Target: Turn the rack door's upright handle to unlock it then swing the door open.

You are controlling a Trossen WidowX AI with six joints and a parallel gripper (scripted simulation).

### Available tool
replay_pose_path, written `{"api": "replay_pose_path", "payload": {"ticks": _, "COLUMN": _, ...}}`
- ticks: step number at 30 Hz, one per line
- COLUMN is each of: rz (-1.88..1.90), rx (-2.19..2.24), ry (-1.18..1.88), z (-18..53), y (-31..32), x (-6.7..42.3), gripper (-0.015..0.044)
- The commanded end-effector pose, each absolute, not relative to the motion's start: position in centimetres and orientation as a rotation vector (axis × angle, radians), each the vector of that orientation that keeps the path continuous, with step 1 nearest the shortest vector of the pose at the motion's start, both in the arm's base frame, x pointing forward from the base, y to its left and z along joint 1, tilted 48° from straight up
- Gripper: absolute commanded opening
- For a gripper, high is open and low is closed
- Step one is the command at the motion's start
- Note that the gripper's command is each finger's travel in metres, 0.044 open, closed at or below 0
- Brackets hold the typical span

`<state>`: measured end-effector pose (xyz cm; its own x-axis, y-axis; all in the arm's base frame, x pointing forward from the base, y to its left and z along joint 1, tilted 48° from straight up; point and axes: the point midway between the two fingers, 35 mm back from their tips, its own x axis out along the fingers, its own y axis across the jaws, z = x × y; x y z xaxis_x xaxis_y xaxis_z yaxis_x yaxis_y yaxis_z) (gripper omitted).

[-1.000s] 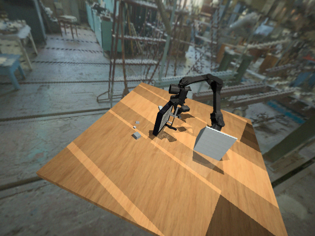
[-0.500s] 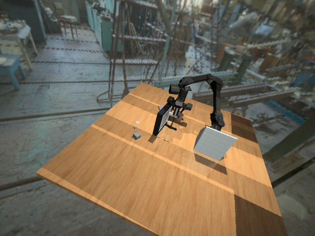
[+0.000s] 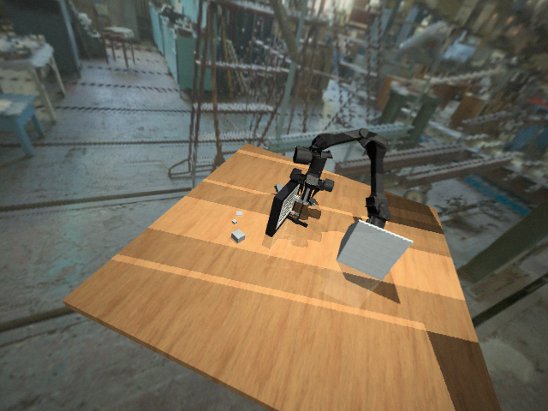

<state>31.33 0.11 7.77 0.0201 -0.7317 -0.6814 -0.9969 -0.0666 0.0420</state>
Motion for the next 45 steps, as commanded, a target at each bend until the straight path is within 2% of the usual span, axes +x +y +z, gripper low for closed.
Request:
{"api": "replay_pose_path", "payload": {"ticks": 1, "rz": 0.769, "rx": -1.852, "ry": 1.76, "z": 7.8, "y": 0.0, "x": 31.4, "gripper": 0.0208}}
{"api": "replay_pose_path", "payload": {"ticks": 29, "rz": 0.769, "rx": -1.852, "ry": 1.76, "z": 7.8, "y": 0.0, "x": 31.4, "gripper": 0.0022}}
{"api": "replay_pose_path", "payload": {"ticks": 45, "rz": 0.532, "rx": -1.692, "ry": 1.767, "z": 7.3, "y": 0.4, "x": 30.4, "gripper": 0.0022}}
